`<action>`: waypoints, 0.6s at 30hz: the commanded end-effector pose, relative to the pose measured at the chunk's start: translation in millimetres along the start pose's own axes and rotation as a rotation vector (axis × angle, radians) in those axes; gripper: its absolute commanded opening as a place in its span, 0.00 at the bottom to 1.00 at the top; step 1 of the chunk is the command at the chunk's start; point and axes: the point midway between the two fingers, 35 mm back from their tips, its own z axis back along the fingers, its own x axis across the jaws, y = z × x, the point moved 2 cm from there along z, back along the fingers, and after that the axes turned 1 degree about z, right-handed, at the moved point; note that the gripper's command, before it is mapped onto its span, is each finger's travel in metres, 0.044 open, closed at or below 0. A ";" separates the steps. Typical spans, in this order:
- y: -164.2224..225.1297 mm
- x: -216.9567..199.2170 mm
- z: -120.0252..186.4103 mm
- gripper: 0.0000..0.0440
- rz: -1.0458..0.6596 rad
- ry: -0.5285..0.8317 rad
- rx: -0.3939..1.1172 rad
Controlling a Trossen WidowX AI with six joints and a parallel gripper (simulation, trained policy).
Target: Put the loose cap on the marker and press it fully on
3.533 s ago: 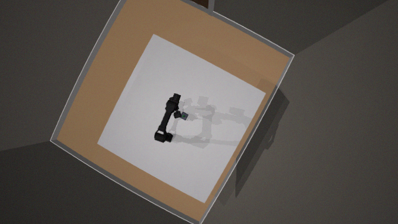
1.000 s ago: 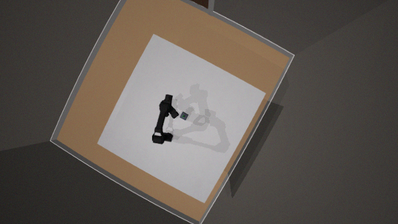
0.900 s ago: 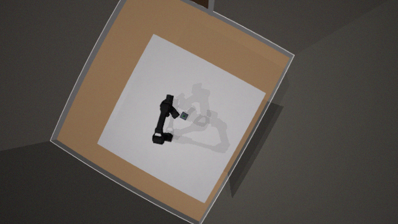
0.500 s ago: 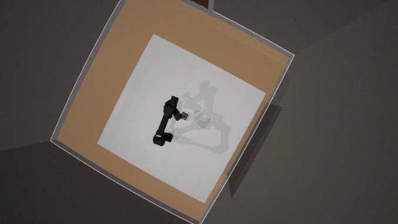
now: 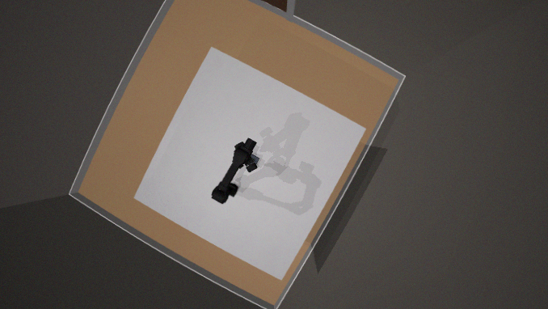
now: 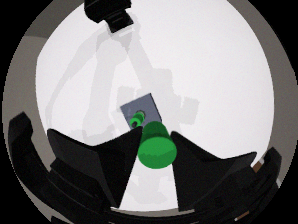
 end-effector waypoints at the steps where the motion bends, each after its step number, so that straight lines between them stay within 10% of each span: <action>1: 2.2 10.0 1.8 0.02 -0.018 0.003 -0.008; 18: 6.8 27.8 -15.1 0.00 -0.068 0.004 -0.057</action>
